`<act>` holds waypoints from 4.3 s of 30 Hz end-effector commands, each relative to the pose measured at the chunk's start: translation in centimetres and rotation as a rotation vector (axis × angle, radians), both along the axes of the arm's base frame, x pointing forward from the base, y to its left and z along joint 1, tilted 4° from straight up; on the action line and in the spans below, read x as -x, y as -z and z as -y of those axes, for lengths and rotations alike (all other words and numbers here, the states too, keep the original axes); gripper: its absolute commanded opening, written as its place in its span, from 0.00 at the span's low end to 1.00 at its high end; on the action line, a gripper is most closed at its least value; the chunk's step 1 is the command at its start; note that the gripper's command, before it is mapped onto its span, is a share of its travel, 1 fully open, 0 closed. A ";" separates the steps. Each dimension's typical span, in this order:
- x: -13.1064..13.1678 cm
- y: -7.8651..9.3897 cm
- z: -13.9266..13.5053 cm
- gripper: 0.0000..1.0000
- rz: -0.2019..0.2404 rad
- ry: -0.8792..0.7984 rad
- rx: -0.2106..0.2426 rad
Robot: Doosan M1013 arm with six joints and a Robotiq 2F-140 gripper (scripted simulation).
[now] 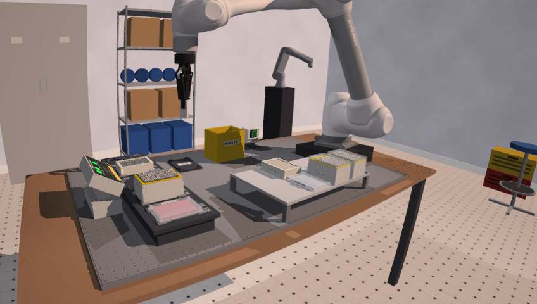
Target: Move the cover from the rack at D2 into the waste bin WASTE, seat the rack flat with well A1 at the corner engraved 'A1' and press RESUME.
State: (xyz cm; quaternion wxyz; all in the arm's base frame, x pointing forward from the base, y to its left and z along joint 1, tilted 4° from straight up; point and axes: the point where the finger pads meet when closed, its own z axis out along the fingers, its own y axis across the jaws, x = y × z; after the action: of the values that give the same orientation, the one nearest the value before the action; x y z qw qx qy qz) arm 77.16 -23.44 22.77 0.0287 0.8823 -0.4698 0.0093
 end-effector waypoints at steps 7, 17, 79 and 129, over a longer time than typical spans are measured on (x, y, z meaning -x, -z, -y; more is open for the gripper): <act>3.3 -0.6 2.9 0.00 0.008 0.008 0.004; 6.8 -0.9 5.7 0.00 0.008 0.008 0.004; 3.0 -2.4 14.7 0.00 0.038 0.507 0.007; 0.7 -2.6 15.2 0.00 0.059 0.842 0.009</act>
State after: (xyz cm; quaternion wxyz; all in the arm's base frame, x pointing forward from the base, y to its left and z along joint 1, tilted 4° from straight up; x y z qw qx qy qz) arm 76.27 -38.91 25.32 0.0212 0.6144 -0.7882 0.0269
